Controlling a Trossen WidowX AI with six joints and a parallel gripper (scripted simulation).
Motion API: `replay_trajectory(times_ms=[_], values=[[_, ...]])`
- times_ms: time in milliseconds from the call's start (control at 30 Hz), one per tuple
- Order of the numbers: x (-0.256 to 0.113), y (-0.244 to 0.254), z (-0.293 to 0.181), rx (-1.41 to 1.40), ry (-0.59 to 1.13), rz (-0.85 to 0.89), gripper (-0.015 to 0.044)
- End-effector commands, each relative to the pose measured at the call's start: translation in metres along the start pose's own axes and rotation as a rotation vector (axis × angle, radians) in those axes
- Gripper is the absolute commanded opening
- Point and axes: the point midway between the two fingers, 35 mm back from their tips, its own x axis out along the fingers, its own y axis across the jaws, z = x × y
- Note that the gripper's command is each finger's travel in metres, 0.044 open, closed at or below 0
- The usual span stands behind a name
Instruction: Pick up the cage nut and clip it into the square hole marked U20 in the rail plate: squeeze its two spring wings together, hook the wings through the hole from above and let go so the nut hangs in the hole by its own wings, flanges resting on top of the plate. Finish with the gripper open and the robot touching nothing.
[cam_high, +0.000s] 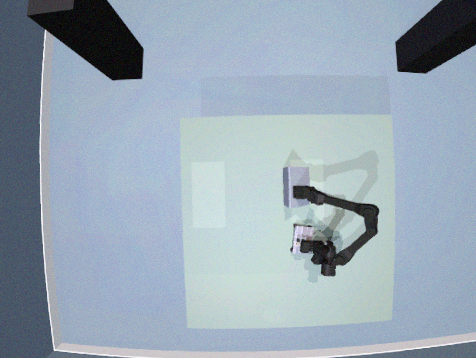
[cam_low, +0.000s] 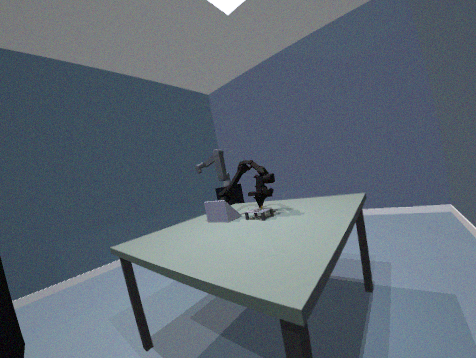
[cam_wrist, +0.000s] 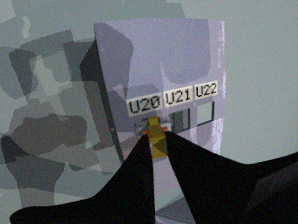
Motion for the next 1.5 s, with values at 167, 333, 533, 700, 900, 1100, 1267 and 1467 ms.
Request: replay_trajectory(times_ms=[167,333,533,700,900,1100,1267,1467], values=[[-0.0005,0.0008,0.0002,0.003,-0.001,-0.021,0.0029],[-0.0005,0.0017,0.0002,0.003,-0.001,-0.036,0.0029],[-0.0004,0.0021,0.0003,0.003,-0.001,-0.045,0.0029],[-0.0002,0.0026,0.0003,0.003,-0.001,-0.053,0.0029],[0.0000,0.0034,0.0003,0.003,-0.001,-0.069,0.0029],[0.0001,0.0037,0.0003,0.004,-0.001,-0.075,0.0029],[0.0003,0.0044,0.0003,0.004,-0.001,-0.087,0.0029],[0.0004,0.0050,0.0003,0.004,-0.001,-0.098,0.0029]])
